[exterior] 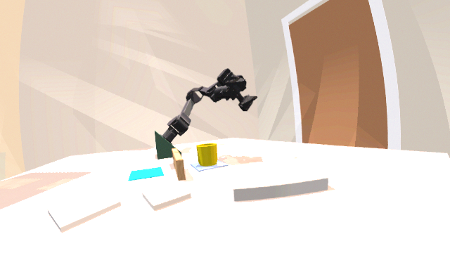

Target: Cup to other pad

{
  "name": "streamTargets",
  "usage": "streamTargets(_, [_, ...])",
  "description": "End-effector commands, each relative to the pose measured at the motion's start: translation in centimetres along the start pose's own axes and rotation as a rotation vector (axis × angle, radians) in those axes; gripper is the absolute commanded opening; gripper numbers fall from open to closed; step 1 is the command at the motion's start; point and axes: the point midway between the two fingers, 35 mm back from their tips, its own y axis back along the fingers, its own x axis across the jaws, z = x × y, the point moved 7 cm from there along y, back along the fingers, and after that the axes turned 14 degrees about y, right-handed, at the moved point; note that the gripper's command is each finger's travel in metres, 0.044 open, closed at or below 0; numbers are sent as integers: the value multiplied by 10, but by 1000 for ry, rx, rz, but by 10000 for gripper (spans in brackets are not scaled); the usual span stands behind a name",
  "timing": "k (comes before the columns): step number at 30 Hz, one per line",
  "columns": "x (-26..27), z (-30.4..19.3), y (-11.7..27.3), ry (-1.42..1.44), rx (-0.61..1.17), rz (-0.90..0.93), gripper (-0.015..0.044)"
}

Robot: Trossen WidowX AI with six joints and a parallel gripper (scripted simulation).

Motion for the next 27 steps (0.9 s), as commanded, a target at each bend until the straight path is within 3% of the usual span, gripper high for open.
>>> streamTargets(1, [0, -2, -2, -6, 17, 6, 374])
streamTargets(9, [-10, -103, -31, -450, 756, 178, 167])
streamTargets(18, [-28, -168, -5, -1359, 1543, 87, 167])
streamTargets(20, [-32, -171, -2, -1508, 1633, 50, 167])
streamTargets(27, [-35, -175, -5, -1527, 1644, 45, 167])
